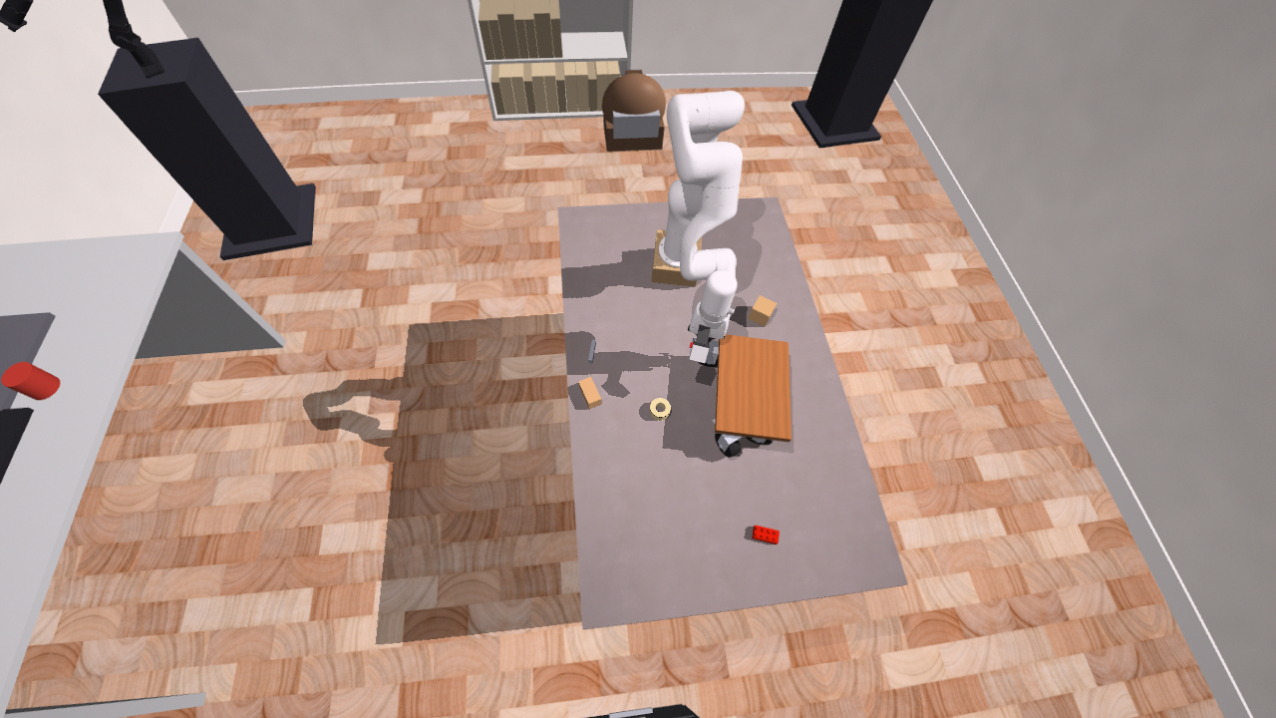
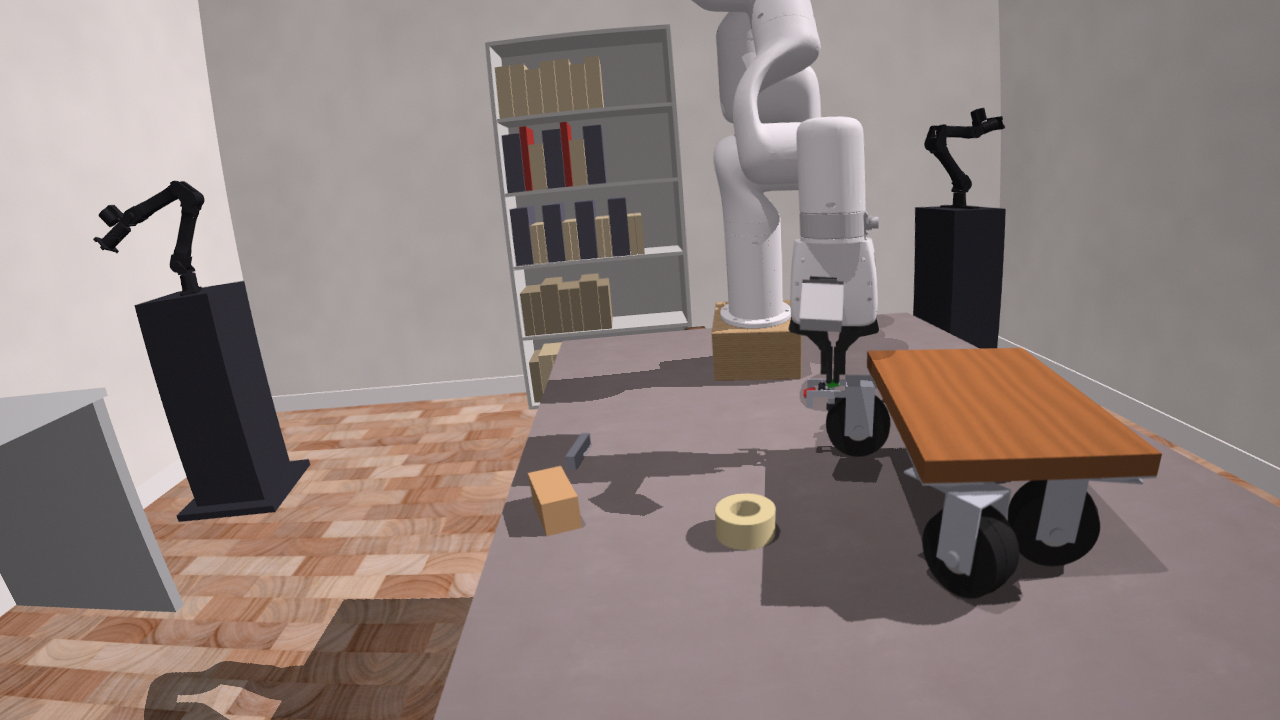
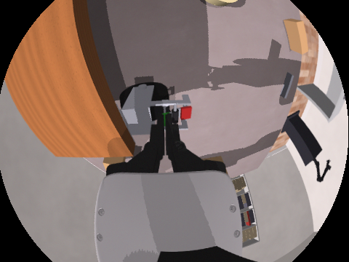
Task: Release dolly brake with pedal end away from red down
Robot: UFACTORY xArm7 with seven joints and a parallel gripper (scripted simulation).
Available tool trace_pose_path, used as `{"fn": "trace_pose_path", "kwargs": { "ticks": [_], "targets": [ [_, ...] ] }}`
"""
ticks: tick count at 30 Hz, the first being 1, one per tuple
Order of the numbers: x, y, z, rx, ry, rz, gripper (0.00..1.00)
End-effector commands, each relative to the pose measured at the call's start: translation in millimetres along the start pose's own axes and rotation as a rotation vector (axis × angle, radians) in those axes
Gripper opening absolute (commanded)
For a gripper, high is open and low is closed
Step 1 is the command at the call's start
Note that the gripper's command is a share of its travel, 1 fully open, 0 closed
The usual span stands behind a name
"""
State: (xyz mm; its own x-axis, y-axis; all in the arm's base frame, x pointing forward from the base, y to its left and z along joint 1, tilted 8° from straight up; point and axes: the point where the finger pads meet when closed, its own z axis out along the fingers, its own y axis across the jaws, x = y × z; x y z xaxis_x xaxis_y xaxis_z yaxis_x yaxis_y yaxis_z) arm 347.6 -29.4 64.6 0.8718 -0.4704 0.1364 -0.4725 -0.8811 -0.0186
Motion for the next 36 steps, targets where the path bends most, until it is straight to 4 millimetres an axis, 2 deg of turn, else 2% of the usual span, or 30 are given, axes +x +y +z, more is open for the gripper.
{"fn": "trace_pose_path", "kwargs": {
  "ticks": [1, 36],
  "targets": [
    [1.3, -0.6, -0.9, 0.001, 0.003, 0.0, 0.0],
    [1.4, -0.6, 6.9, 0.001, 0.003, 0.0, 0.0]
  ]
}}
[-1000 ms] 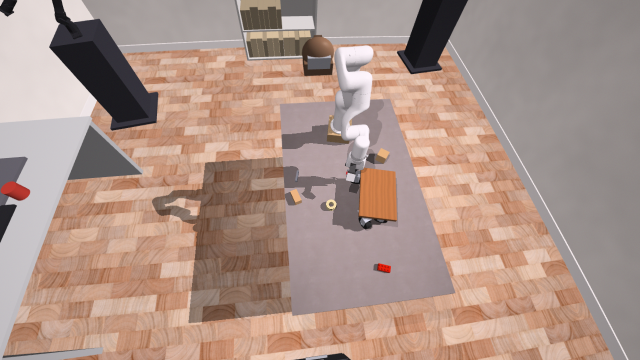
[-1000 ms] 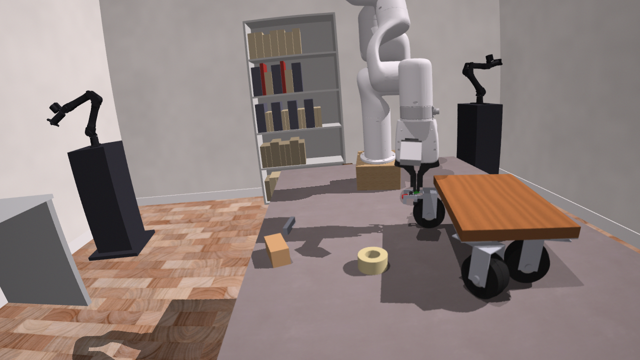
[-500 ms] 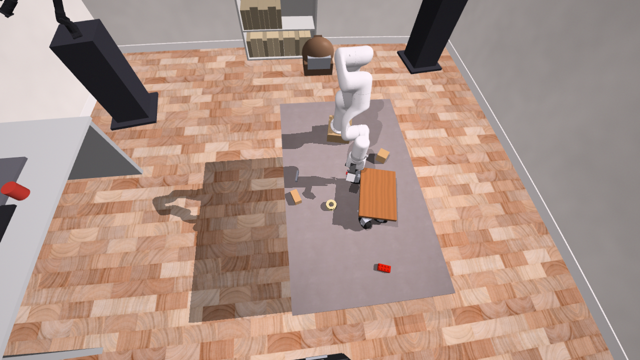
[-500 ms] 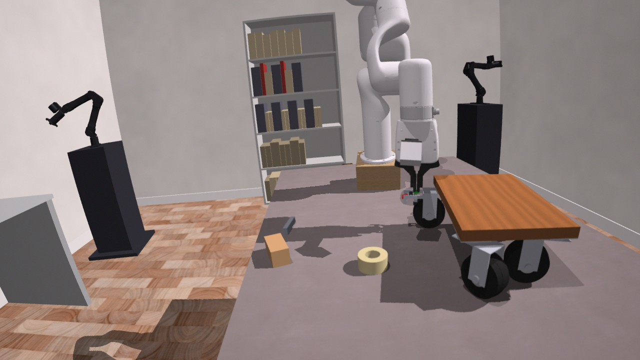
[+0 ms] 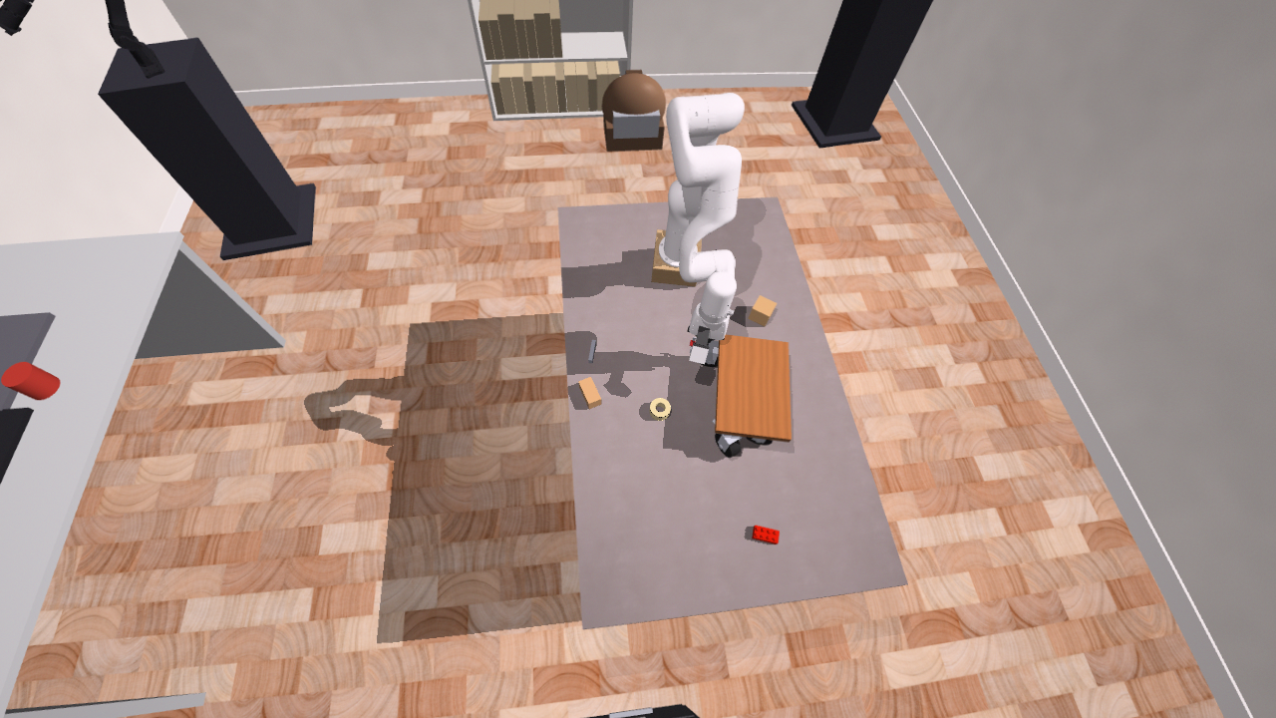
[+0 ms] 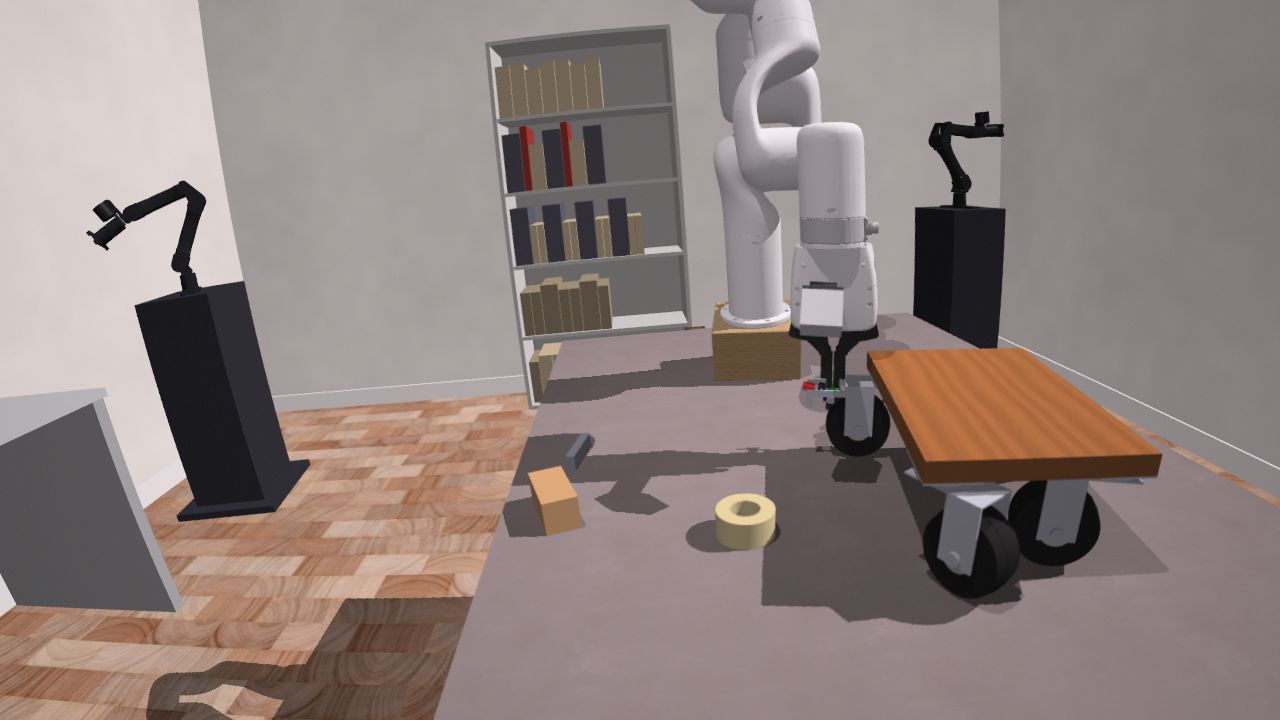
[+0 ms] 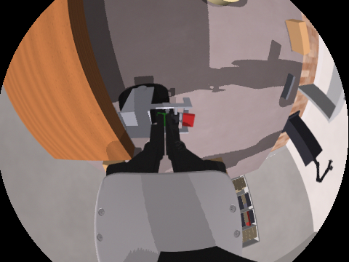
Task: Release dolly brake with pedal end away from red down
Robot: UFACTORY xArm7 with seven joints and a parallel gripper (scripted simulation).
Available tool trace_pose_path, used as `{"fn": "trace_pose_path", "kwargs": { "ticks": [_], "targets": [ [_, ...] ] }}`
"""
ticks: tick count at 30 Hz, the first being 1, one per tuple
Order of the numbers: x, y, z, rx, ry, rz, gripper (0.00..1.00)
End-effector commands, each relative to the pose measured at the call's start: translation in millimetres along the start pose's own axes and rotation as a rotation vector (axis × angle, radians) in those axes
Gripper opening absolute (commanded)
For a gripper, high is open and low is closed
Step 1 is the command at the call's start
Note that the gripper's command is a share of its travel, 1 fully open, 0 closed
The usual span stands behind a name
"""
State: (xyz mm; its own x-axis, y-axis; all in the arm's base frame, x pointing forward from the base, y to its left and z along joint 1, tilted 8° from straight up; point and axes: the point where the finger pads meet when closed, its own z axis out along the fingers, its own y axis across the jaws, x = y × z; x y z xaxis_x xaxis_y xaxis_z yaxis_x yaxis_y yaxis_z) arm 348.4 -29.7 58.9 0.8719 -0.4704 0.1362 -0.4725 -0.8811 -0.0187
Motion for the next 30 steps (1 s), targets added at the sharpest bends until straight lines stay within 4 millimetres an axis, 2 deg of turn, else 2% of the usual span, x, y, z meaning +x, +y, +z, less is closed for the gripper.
{"fn": "trace_pose_path", "kwargs": {
  "ticks": [1, 30],
  "targets": [
    [1.3, -0.6, 1.6, 0.001, 0.003, 0.0, 0.0],
    [1.3, -0.6, 5.5, 0.001, 0.003, 0.0, 0.0]
  ]
}}
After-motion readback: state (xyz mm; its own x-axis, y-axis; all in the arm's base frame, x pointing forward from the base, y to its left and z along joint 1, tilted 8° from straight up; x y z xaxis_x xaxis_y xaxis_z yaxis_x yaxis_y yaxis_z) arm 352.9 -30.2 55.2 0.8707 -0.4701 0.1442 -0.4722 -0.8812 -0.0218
